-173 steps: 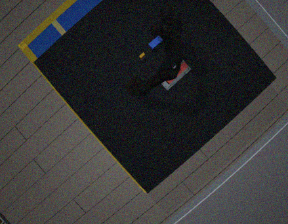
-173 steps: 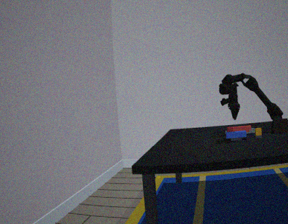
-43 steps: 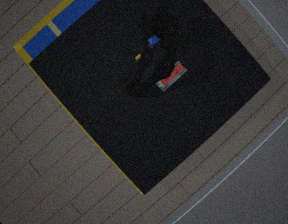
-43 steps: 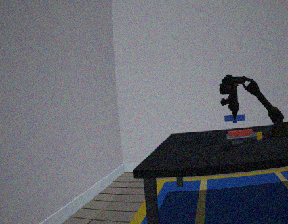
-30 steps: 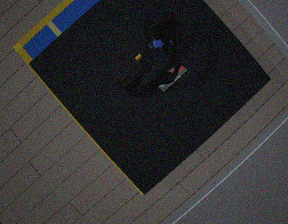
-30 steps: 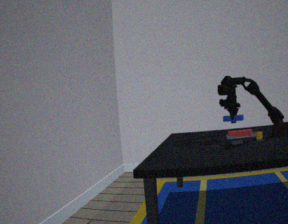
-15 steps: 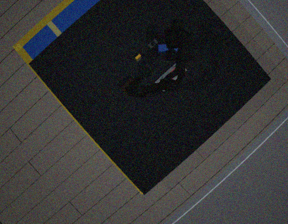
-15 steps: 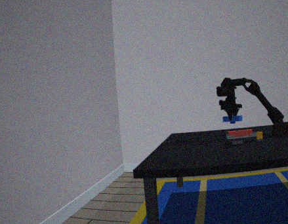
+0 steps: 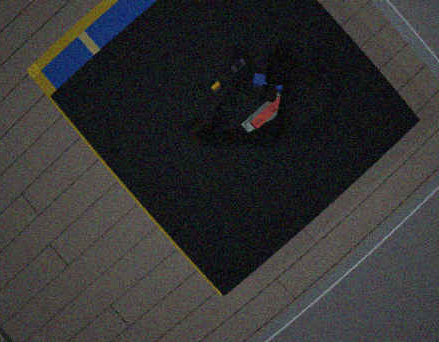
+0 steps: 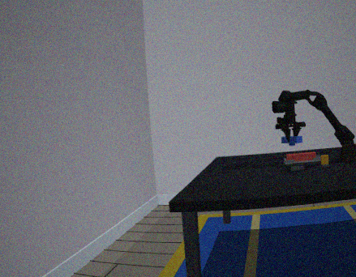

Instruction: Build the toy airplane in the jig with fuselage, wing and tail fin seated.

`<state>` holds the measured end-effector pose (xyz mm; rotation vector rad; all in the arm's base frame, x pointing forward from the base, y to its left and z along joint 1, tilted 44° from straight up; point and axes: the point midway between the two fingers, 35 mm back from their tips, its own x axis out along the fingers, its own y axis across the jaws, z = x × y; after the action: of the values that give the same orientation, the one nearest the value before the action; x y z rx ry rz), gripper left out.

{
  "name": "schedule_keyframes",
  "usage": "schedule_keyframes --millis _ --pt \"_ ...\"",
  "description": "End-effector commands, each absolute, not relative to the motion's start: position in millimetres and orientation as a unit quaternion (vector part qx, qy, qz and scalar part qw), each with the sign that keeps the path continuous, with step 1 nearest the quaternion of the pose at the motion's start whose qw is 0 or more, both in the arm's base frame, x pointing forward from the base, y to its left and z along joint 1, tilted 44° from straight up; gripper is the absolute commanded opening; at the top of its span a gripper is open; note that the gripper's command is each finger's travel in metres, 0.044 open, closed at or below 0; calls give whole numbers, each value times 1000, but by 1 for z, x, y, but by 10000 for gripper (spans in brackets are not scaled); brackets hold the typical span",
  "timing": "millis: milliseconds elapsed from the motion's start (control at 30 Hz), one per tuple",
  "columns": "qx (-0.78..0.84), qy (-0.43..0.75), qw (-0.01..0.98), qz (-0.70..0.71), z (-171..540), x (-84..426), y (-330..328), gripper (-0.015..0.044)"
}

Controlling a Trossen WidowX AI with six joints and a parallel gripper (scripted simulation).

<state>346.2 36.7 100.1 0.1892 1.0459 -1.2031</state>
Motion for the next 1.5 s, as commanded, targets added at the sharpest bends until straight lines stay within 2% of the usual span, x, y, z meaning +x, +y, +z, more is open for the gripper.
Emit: schedule_keyframes --millis 0,967,1200,1467 --pt "111 445 691 -558 107 342 25 0" --pt "279 273 640 -662 145 306 -46 0" --pt "279 273 640 -662 145 306 -46 184" --pt "279 273 640 -662 145 306 -46 196"
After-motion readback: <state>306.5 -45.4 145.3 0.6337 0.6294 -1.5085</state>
